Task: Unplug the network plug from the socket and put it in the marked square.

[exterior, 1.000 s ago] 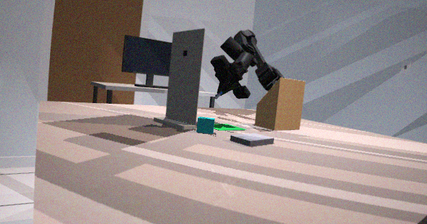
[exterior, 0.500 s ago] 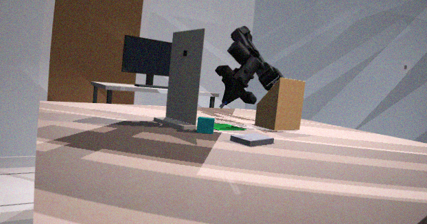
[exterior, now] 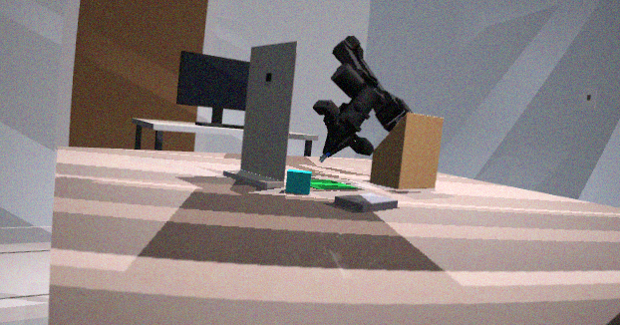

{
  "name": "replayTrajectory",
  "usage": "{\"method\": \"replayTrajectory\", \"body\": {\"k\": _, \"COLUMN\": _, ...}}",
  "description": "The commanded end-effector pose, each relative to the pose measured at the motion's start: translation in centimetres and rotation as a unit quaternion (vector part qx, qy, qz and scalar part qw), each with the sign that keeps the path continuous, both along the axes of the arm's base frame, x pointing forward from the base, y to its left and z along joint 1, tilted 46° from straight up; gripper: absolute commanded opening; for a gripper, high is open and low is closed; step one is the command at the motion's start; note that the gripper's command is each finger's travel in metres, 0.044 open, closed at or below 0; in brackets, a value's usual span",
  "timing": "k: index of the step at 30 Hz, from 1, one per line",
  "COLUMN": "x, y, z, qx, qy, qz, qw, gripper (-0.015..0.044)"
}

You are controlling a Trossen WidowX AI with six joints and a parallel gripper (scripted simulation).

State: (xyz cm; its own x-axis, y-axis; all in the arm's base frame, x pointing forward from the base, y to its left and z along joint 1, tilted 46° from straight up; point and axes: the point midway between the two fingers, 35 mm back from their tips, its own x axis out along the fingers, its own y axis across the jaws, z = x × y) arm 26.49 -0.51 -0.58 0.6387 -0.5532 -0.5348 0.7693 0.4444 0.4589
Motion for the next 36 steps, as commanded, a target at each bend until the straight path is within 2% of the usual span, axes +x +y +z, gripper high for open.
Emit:
{"method": "replayTrajectory", "body": {"k": 1, "x": 0.0, "y": -0.2, "z": -0.3, "qx": 0.0, "qy": 0.003, "qz": 0.002, "qw": 1.0, "gripper": 0.0}}
{"method": "replayTrajectory", "body": {"k": 36, "x": 0.3, "y": -2.3, "z": -2.4, "qx": 0.001, "qy": 0.005, "qz": 0.002, "qw": 1.0, "gripper": 0.0}}
